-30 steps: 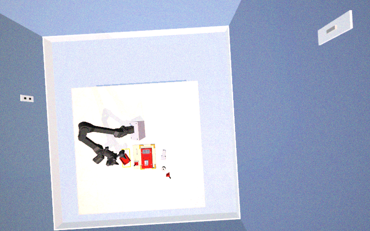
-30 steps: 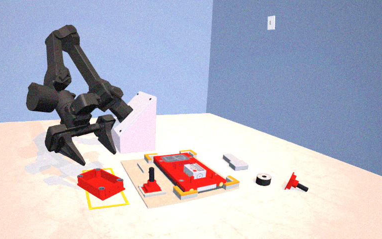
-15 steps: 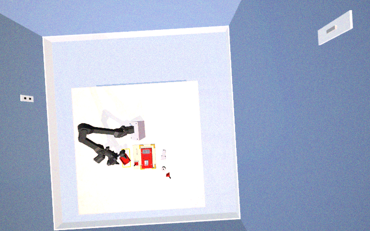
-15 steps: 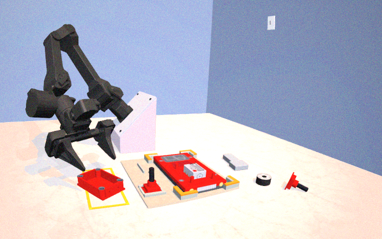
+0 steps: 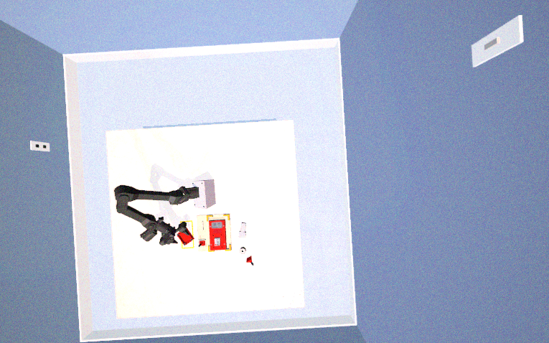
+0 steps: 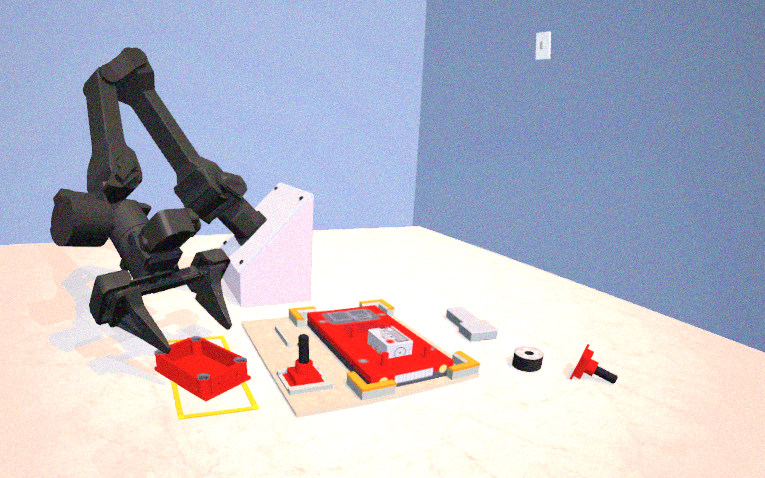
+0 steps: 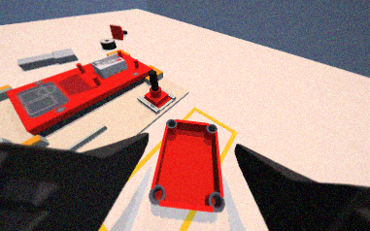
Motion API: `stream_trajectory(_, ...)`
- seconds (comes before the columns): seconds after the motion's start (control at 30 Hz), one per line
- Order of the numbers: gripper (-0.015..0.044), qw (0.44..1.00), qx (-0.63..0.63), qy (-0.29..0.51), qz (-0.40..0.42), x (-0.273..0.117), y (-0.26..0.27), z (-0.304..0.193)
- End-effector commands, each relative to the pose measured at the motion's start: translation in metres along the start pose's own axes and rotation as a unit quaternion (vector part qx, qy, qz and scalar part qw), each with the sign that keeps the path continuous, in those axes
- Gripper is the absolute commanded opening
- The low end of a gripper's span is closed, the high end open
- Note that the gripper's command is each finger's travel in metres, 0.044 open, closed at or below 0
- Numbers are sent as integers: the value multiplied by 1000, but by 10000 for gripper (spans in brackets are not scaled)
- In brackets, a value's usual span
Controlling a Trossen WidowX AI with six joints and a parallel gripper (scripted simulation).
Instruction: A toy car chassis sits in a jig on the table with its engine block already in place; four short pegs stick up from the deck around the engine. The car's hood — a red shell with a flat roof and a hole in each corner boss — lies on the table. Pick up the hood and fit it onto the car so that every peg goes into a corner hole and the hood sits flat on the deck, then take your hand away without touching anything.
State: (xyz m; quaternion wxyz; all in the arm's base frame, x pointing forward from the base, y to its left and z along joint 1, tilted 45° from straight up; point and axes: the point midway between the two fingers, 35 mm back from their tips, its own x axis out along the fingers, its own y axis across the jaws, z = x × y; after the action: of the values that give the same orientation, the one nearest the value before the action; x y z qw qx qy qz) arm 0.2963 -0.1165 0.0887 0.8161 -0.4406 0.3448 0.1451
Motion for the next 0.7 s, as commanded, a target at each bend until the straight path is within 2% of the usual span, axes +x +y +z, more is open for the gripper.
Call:
stream_trajectory(0.0,440,1000,-1,-1,1,3,1,-4)
stream_trajectory(0.67,440,1000,-2,-1,-1,9,0,-14)
